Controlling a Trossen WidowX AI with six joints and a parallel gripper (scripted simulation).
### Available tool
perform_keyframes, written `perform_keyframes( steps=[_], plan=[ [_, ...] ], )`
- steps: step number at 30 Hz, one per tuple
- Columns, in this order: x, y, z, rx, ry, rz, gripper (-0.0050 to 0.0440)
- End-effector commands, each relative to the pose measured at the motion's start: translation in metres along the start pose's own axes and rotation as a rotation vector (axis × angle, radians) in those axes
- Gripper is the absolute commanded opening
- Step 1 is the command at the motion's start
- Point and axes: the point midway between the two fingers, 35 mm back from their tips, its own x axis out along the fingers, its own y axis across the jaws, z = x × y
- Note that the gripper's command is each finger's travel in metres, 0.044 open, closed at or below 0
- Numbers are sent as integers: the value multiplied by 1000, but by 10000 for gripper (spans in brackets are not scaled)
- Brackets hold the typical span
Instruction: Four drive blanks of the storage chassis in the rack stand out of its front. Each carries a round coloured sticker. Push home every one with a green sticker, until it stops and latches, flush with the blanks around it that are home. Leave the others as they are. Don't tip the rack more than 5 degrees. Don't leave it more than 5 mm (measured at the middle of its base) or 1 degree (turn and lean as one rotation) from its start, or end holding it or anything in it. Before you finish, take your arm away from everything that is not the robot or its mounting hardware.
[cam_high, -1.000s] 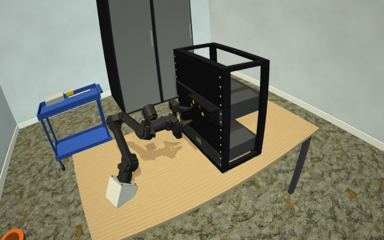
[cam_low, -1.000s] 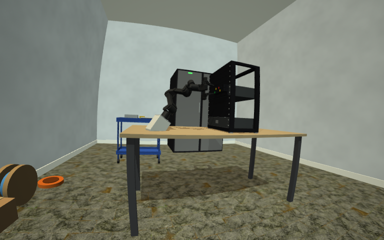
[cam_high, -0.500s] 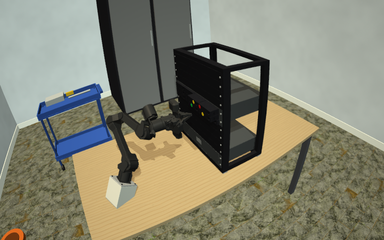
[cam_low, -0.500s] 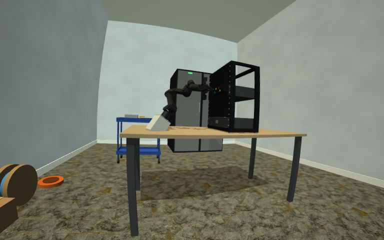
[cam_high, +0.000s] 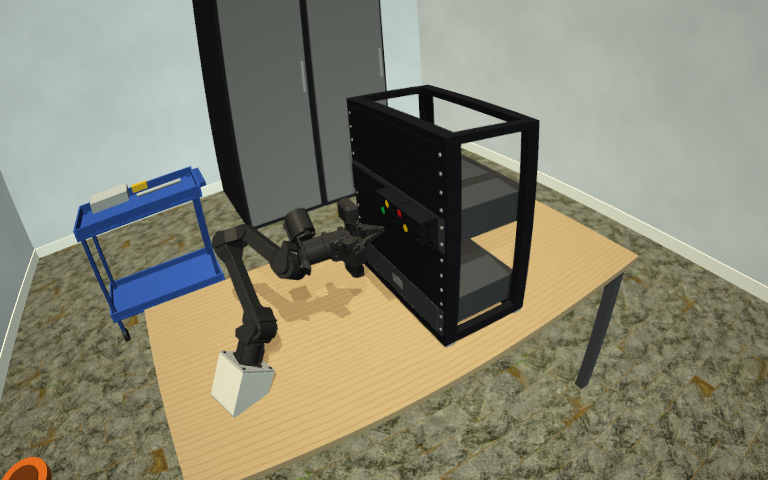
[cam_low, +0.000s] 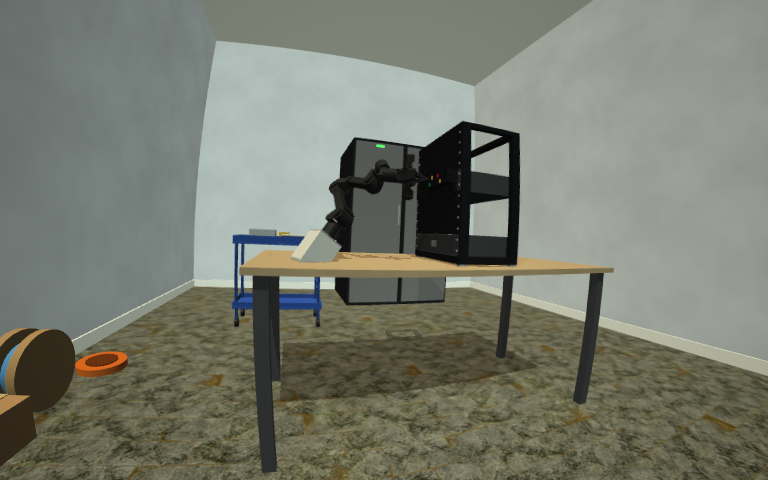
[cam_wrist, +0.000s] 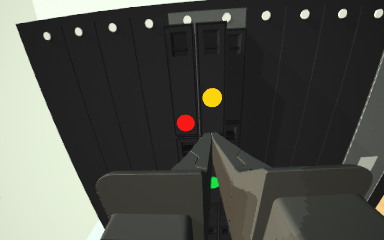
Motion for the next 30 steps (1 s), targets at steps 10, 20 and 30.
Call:
perform_keyframes(
  steps=[10,20,30],
  plan=[
    [1,2,-7,-6,8,2,0],
    [1,1,-20,-6,8,2,0],
    [1,-1,-39,-6,8,2,0]
  ],
)
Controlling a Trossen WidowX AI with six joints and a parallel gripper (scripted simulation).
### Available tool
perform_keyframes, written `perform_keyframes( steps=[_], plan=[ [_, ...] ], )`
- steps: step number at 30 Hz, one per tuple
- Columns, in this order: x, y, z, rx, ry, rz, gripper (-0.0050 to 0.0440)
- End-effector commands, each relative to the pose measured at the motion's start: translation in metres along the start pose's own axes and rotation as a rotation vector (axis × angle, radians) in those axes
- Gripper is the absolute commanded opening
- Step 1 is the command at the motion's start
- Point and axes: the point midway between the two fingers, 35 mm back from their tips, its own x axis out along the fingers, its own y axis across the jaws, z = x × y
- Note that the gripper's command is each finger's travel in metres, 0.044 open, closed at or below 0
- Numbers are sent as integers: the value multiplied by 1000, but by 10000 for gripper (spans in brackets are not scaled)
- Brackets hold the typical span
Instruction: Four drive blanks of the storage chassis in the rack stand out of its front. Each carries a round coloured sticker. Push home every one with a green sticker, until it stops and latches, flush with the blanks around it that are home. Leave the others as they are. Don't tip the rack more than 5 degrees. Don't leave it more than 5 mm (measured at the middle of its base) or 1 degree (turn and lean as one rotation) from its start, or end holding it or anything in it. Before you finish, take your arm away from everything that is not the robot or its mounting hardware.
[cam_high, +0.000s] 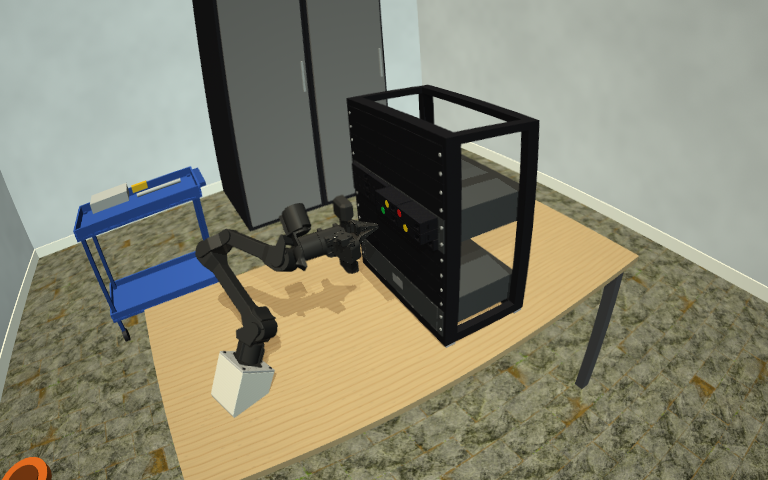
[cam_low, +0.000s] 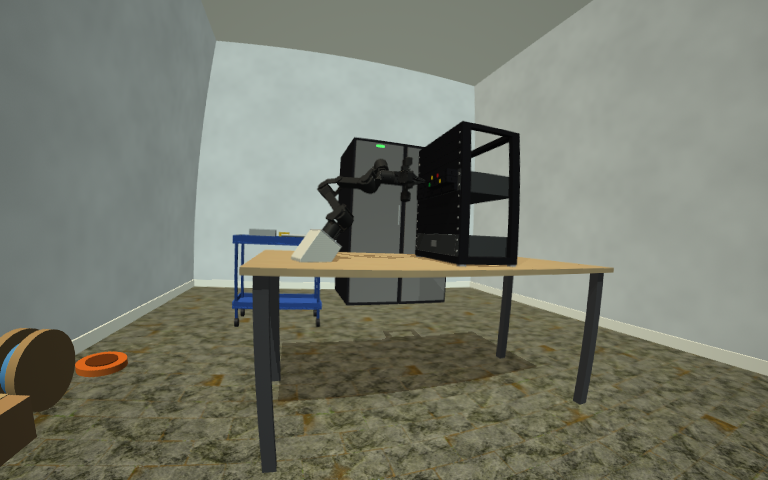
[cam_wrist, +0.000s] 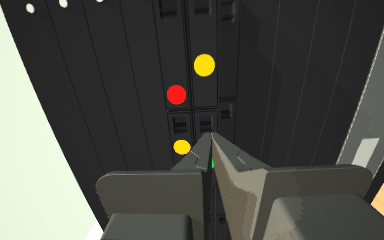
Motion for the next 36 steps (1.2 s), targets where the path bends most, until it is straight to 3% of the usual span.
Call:
perform_keyframes(
  steps=[1,14,36],
  plan=[
    [2,5,-10,-10,0,13,0],
    [2,3,-34,-10,0,13,0],
    [3,1,-49,-10,0,13,0]
  ],
)
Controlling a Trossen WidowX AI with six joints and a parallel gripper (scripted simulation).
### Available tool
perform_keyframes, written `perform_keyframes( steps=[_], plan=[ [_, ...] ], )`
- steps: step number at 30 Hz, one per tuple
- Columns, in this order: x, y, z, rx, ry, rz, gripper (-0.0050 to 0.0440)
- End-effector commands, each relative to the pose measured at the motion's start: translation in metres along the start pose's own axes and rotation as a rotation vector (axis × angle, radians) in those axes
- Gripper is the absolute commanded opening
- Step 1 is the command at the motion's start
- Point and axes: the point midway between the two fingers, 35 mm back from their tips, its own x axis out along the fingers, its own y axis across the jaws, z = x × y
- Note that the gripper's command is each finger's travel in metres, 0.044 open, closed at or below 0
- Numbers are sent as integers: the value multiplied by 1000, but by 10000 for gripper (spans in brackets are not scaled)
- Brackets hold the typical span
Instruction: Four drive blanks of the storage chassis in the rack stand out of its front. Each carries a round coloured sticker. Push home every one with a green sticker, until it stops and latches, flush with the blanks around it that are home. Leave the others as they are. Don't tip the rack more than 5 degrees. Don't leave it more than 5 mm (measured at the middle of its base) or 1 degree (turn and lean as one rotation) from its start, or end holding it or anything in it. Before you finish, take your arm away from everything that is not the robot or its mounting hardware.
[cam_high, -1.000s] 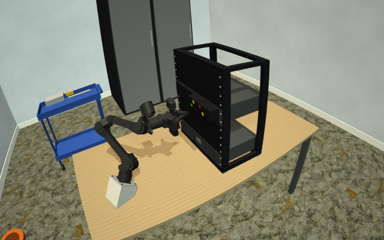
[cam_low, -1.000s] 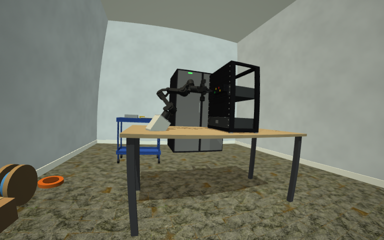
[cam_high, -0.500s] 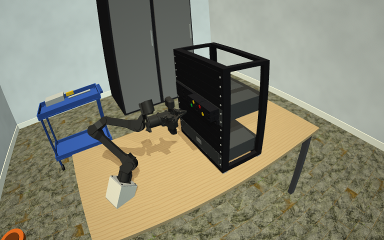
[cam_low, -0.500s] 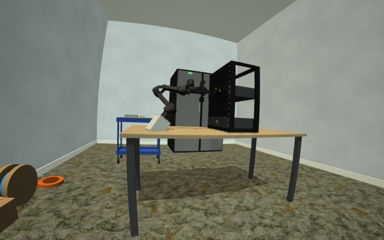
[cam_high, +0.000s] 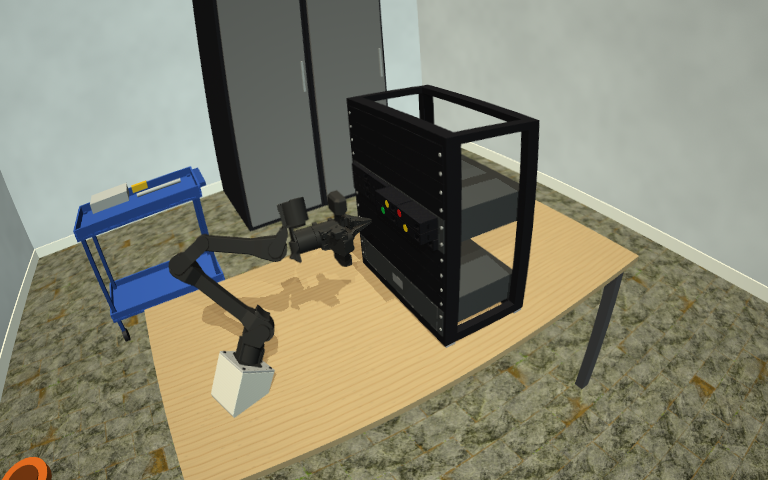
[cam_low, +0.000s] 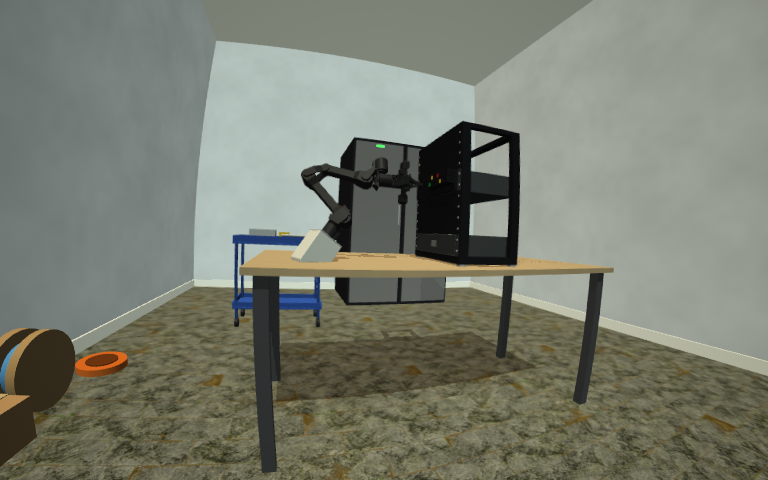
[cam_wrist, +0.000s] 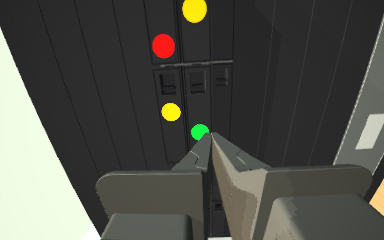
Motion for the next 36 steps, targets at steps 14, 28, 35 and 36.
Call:
perform_keyframes(
  steps=[14,28,35,36],
  plan=[
    [-1,8,-6,-5,3,19,0],
    [36,8,-6,-5,3,19,0],
    [37,8,-6,-5,3,19,0],
    [37,8,-6,-5,3,19,0]
  ],
)
